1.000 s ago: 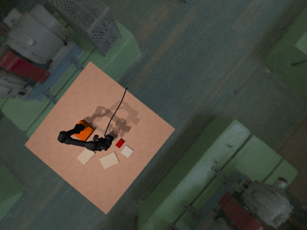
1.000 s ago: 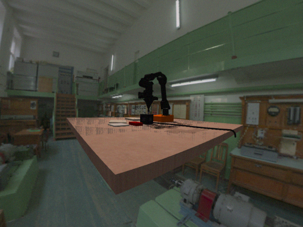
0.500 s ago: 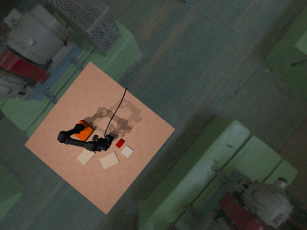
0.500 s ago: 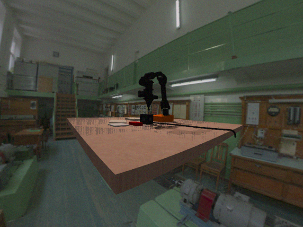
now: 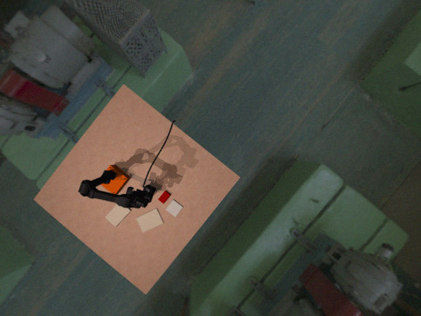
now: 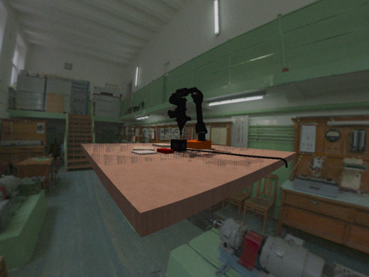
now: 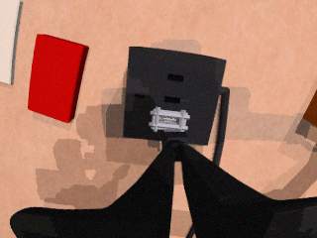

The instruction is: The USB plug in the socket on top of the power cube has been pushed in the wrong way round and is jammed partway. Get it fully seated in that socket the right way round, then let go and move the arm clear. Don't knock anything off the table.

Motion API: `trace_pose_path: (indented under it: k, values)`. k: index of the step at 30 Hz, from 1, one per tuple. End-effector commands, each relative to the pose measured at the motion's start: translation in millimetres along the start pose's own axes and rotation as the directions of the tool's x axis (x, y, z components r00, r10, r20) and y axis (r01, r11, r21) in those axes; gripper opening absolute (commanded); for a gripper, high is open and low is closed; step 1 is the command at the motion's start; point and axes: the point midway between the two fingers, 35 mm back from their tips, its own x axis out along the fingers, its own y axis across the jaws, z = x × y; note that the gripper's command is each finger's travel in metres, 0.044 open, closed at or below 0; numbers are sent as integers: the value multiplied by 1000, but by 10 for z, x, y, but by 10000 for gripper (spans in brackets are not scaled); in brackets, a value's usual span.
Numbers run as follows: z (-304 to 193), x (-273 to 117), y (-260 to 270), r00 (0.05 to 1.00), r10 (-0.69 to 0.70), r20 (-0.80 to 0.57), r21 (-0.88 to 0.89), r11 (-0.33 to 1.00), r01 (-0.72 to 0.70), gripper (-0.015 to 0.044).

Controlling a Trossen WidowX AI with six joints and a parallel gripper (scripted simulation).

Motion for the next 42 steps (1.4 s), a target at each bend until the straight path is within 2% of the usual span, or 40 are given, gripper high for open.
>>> trace_pose_path:
  k: [1, 10, 20, 42]
  values:
    - [0, 4, -3, 1000, -1, 0, -110, 994, 1, 0]
    - [0, 4, -3, 1000, -1, 0, -338, 941, 1, 0]
    - [0, 4, -3, 1000, -1, 0, -570, 821, 1, 0]
    - [0, 4, -3, 1000, -1, 0, -926, 378, 0, 0]
